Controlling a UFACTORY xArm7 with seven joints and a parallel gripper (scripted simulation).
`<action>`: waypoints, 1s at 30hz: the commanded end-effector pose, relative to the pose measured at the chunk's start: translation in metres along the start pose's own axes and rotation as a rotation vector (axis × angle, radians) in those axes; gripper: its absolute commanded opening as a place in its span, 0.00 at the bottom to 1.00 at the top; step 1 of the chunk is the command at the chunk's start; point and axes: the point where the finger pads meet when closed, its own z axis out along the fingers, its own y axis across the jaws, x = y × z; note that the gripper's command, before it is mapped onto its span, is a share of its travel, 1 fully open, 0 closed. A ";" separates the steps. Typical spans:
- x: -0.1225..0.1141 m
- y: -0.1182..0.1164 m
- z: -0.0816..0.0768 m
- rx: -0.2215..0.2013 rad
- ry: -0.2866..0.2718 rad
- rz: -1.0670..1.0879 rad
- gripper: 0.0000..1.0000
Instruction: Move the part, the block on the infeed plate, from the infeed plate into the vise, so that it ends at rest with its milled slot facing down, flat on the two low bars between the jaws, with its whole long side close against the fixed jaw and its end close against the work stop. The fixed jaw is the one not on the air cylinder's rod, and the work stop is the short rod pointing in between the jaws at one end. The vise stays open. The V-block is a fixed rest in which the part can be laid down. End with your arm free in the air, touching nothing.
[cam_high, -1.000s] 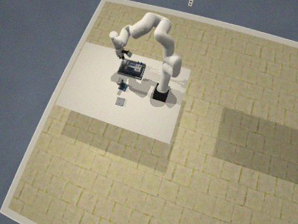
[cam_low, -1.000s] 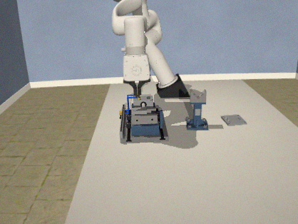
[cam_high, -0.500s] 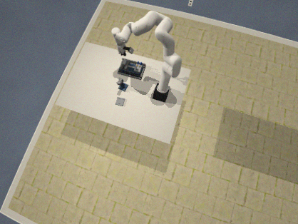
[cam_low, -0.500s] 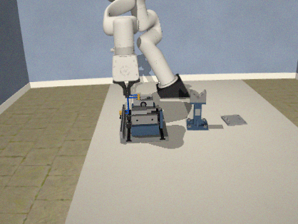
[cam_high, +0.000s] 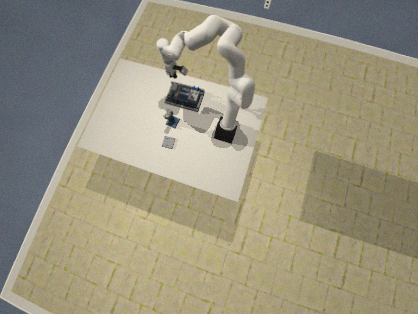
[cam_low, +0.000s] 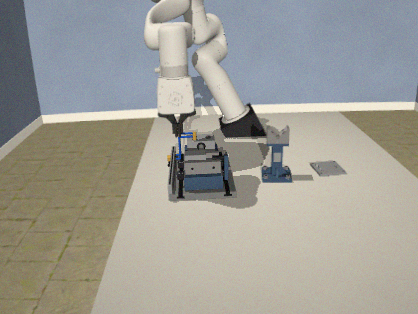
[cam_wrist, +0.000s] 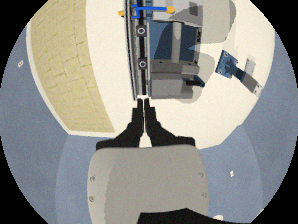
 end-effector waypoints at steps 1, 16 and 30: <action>-0.001 0.000 -0.001 0.000 -0.004 0.000 0.00; -0.001 0.000 -0.001 0.000 -0.004 0.000 0.00; -0.002 0.000 0.008 -0.001 -0.003 -0.001 0.00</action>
